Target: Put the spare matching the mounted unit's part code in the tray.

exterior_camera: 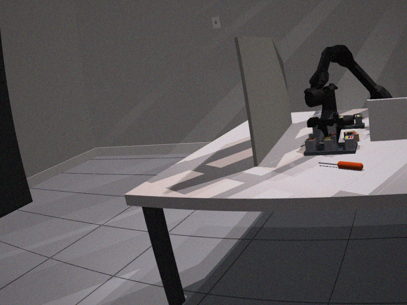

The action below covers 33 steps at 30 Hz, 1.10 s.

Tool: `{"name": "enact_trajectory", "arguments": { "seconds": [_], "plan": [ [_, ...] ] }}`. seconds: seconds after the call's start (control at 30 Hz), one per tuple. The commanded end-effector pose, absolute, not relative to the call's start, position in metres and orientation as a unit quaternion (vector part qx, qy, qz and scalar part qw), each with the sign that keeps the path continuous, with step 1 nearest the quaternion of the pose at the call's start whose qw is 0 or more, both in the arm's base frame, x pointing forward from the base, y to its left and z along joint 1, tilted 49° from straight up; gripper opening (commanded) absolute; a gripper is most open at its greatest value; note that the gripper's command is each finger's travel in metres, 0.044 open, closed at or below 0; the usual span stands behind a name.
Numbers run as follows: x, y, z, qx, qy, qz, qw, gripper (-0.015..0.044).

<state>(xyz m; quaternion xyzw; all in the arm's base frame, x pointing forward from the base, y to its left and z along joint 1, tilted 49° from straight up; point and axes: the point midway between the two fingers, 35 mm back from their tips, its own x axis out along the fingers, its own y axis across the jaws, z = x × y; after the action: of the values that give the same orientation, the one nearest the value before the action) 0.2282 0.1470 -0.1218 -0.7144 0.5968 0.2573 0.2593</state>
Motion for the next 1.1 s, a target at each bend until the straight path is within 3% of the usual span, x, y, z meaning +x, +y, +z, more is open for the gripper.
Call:
{"name": "enact_trajectory", "arguments": {
  "seconds": [0.0,0.37,1.07],
  "plan": [
    [0.228,0.150,-0.119,-0.714,0.597,0.258,0.259,0.0000],
    [0.216,0.201,-0.072,-0.715,0.596,0.260,0.257,0.0000],
    [0.219,0.227,-0.039,-0.714,0.594,0.264,0.258,0.0000]
  ]
}}
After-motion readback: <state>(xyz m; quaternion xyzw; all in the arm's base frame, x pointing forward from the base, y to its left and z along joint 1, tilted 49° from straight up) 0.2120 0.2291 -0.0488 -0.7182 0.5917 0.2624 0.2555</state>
